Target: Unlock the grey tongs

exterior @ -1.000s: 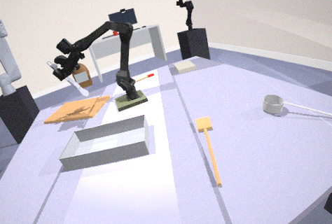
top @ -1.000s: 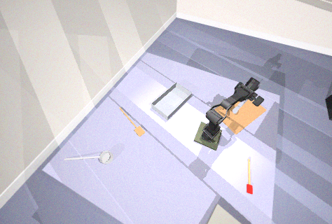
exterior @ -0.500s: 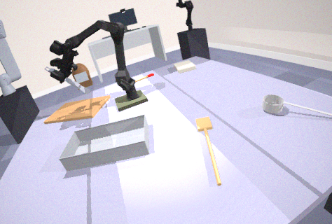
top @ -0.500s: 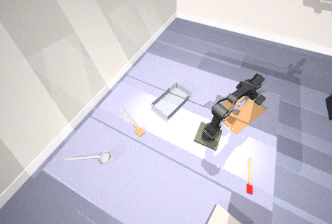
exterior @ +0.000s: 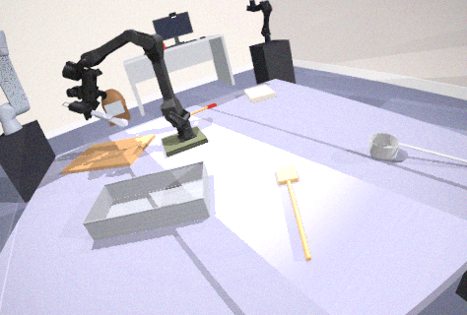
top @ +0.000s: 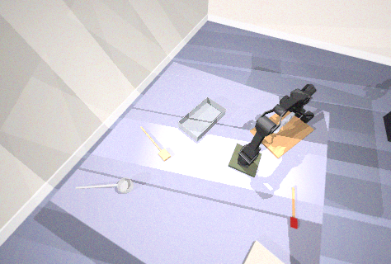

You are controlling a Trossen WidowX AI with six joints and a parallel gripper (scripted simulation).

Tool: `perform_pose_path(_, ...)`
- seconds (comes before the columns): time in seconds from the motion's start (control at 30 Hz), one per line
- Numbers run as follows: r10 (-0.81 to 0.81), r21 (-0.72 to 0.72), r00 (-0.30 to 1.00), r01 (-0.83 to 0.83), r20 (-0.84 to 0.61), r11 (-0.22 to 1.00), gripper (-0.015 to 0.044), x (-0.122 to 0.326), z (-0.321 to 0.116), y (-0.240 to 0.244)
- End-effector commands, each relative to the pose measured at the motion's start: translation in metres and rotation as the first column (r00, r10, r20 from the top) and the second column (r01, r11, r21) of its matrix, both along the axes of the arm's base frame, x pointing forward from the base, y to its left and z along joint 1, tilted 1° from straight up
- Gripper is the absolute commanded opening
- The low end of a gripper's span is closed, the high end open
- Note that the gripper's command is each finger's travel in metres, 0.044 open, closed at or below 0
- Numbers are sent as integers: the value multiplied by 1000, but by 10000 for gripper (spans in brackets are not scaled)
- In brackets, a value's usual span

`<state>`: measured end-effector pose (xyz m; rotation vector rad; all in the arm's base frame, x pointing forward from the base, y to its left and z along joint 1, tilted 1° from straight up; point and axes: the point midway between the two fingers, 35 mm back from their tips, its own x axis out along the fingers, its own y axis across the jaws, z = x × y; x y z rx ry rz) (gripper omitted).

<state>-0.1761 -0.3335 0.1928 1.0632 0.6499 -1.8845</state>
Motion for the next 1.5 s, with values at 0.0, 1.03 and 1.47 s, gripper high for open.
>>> perform_pose_path(0.0,-5,29,1000,4,25,1000,-150,-1,1,-3)
perform_pose_path(1.03,-78,395,967,-26,244,918,-150,2,-12,6)
perform_pose_path(1.47,-84,411,964,-29,253,911,-150,2,-17,6)
